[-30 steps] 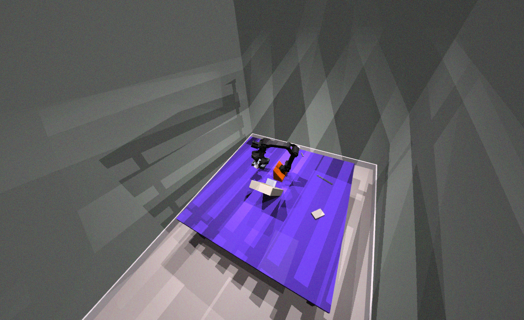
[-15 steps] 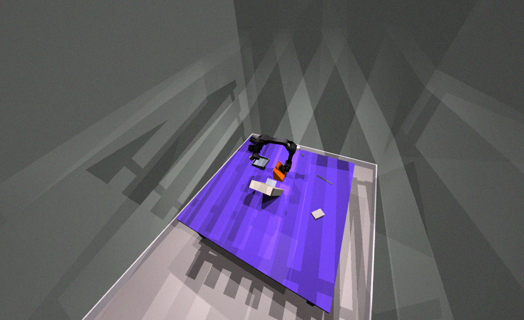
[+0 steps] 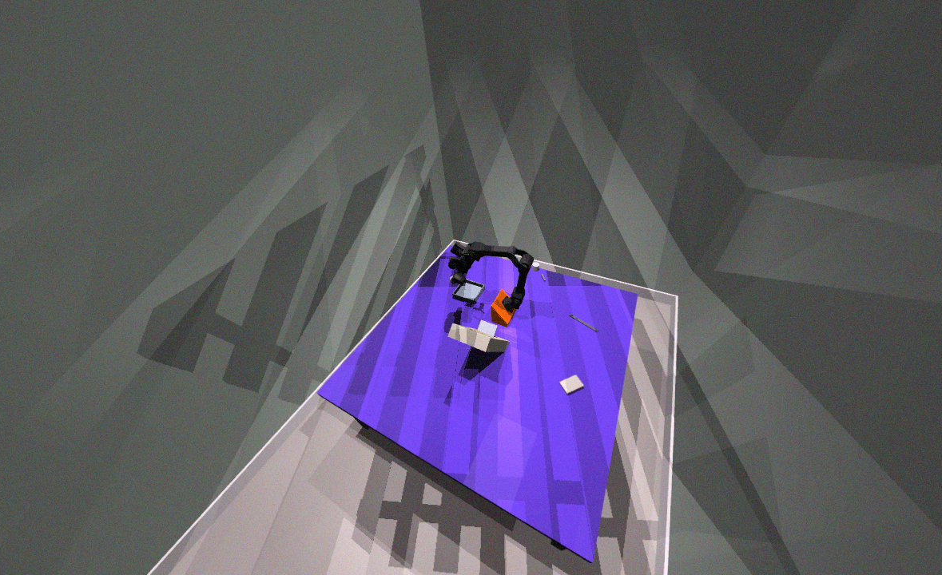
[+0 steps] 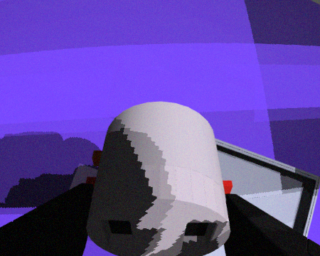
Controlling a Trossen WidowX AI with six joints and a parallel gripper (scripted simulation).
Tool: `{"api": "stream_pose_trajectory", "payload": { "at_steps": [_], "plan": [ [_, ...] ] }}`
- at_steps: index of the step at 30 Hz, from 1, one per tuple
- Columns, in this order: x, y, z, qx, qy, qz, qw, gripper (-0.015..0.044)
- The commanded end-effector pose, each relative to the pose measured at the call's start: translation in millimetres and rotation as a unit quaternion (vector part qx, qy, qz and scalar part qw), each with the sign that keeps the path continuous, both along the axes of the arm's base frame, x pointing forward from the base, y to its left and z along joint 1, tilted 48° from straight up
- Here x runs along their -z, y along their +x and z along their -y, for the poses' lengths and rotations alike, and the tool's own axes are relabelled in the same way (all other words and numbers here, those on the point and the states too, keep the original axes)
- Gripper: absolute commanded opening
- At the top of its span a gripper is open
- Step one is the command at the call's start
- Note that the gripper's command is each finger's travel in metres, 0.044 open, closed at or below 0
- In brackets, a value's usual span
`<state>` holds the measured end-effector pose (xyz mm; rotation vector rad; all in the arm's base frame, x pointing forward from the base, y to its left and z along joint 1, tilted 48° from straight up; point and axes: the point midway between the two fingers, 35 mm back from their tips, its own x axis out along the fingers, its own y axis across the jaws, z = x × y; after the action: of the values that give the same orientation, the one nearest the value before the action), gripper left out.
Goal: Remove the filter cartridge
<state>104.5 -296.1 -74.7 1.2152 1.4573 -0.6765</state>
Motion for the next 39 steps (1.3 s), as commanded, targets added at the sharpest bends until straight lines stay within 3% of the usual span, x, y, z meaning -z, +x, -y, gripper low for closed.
{"api": "stream_pose_trajectory", "payload": {
  "at_steps": [1,19,37,39],
  "plan": [
    [13,-20,-3,0.025,-0.007,-0.025,0.999,0.0000],
    [70,-120,-57,0.153,-0.023,-0.163,0.975,0.0000],
    [122,-131,-115,0.157,-0.023,-0.168,0.973,0.0000],
    [119,-130,-113,0.159,-0.015,-0.168,0.973,0.0053]
  ]
}}
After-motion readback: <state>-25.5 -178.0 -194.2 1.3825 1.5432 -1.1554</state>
